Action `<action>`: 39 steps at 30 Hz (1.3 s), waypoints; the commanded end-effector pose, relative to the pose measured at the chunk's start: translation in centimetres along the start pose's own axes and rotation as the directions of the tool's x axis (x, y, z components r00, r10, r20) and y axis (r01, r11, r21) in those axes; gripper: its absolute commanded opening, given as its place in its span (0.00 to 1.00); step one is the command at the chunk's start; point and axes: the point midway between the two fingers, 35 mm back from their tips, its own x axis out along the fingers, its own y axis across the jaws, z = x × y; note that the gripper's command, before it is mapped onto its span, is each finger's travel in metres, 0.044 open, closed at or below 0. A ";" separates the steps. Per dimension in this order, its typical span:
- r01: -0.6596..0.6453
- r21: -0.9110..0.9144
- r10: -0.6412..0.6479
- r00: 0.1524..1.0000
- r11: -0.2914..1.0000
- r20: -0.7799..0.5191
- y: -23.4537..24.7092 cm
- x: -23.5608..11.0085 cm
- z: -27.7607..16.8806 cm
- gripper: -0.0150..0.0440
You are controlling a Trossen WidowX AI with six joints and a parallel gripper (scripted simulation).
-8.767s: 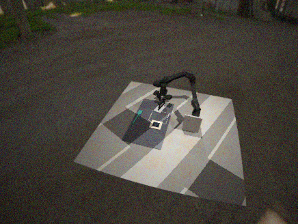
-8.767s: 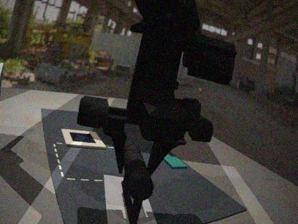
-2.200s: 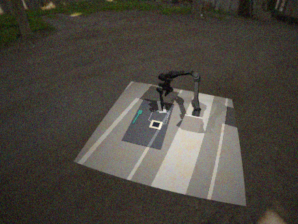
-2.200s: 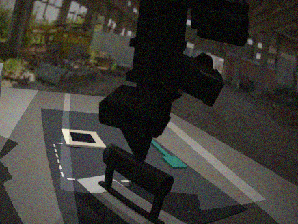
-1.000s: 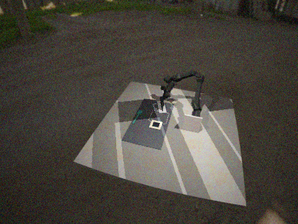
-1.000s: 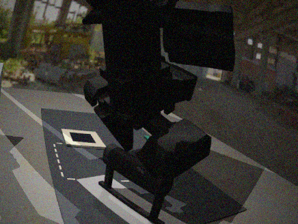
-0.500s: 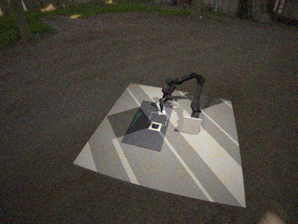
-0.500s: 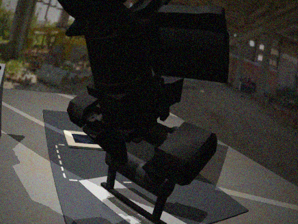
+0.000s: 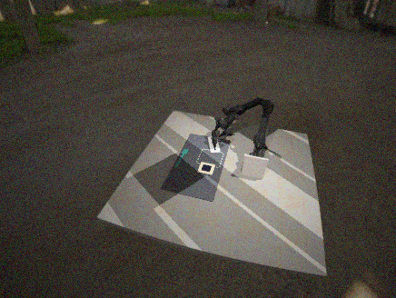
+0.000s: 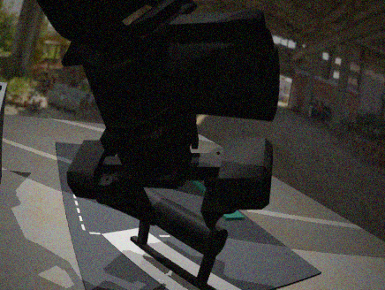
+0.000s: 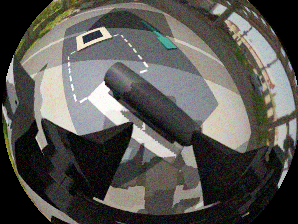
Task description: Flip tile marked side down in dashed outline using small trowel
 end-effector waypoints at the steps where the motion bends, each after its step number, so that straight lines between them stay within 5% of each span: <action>1: 0.028 -0.130 -0.025 0.999 0.991 0.025 0.1 -0.1 0.0 0.76; 13: 0.122 -0.495 -0.091 0.992 0.860 0.088 0.4 -0.1 -0.1 0.76; 26: 0.217 -0.800 -0.162 0.975 0.559 0.151 0.8 -0.4 -0.1 0.76; 39: 0.228 -0.844 -0.176 0.971 0.486 0.161 0.8 0.1 -0.1 0.76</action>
